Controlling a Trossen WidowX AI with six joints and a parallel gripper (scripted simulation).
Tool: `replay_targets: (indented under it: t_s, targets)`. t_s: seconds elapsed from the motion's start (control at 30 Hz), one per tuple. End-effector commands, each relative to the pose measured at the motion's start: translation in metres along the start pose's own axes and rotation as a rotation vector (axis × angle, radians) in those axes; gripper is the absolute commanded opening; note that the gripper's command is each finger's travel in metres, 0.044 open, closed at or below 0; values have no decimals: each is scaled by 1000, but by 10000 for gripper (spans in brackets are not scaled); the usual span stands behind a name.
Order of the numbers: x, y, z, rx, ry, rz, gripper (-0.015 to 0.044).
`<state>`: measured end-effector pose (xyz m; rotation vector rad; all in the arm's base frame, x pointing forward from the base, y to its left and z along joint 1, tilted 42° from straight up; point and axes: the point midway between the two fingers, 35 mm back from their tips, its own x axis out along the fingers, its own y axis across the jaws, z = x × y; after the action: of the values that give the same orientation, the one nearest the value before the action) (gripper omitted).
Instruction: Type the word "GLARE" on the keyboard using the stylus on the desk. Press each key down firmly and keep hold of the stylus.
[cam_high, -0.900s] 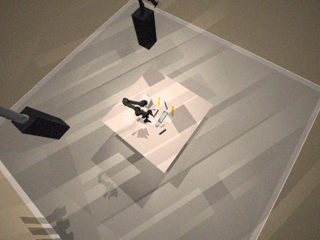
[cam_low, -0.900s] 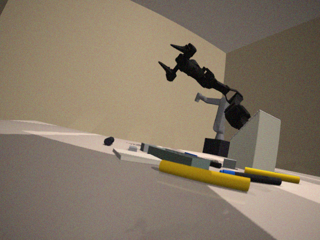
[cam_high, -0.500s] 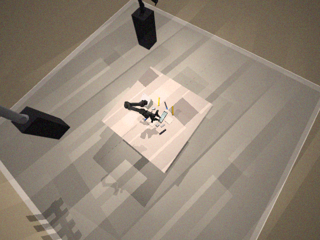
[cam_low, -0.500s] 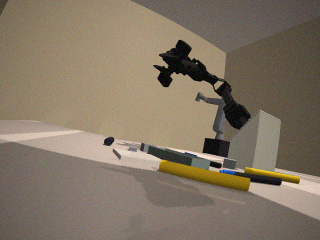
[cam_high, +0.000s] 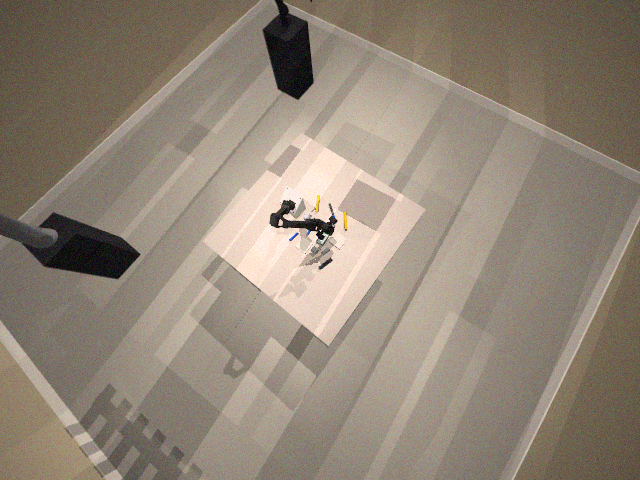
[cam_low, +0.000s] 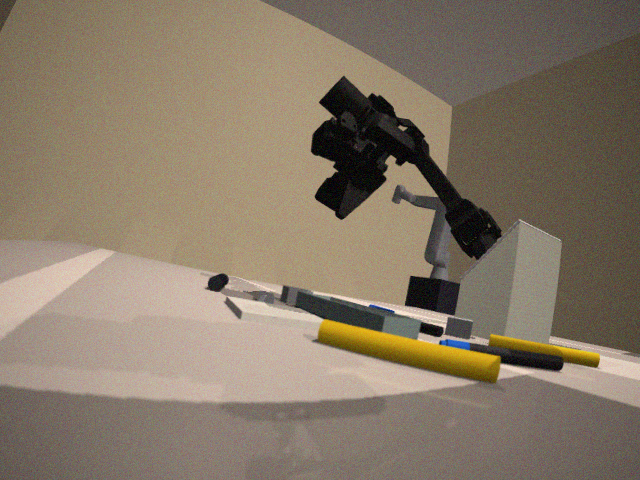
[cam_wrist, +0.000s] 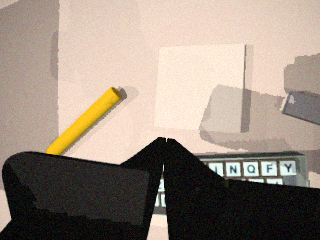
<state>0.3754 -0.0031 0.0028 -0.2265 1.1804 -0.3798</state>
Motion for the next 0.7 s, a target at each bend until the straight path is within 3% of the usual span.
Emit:
replay_targets:
  t_s: [0.0,0.2,0.57,0.67]
  targets:
    - [36,9,-36,-104,174,-131,0]
    - [74,14,-83,-270,369,-304,0]
    - [75,14,-85,-275,374,-310,0]
    - [70,-6,-76,-276,374,-309,0]
